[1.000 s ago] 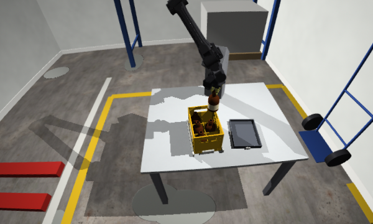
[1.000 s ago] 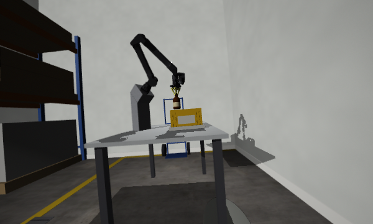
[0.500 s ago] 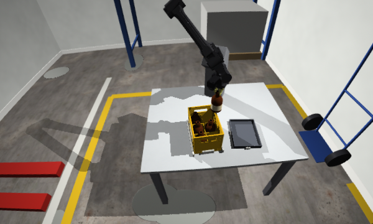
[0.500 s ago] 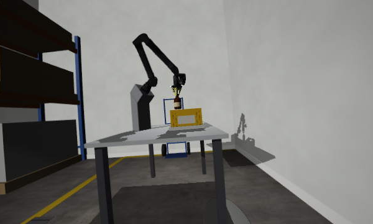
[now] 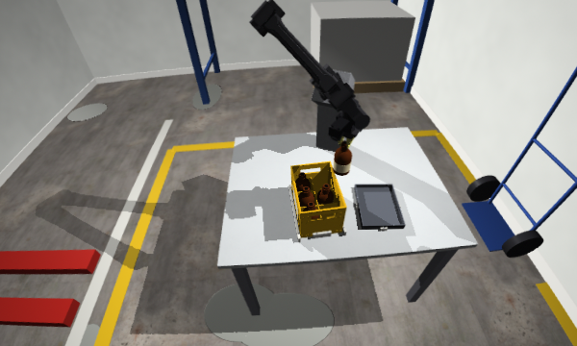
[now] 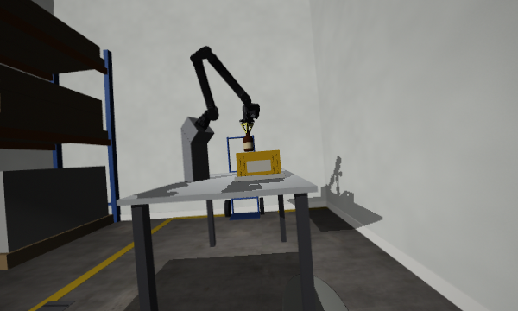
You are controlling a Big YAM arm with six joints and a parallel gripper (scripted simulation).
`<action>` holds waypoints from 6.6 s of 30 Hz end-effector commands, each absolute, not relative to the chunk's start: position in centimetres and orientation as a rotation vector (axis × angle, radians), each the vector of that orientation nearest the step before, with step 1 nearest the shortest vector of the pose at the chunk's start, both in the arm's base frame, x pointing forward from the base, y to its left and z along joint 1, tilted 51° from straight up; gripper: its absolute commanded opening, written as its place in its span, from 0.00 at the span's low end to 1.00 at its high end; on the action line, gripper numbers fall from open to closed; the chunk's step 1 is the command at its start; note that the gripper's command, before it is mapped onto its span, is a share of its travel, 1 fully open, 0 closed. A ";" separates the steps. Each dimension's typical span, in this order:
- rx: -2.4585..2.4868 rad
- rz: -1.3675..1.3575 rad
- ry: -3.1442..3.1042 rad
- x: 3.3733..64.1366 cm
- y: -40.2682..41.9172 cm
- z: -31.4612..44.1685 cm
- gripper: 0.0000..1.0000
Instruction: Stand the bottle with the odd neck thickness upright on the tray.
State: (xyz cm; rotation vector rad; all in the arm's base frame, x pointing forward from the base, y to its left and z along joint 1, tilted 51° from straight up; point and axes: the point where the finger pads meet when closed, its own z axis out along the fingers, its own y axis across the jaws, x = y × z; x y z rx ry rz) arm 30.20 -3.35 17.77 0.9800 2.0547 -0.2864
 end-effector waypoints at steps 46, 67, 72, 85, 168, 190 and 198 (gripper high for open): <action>0.985 -0.246 2.034 37.3 6.9 17.8 0.00; 0.983 -0.246 2.036 39.3 10.0 17.3 0.00; 0.983 -0.244 2.036 39.8 10.8 17.2 0.00; 0.982 -0.244 2.036 40.7 12.2 16.9 0.00; 0.982 -0.235 2.034 41.7 13.9 16.9 0.00; 0.982 -0.235 2.034 41.7 13.9 16.9 0.00; 0.982 -0.235 2.034 41.7 13.9 16.9 0.00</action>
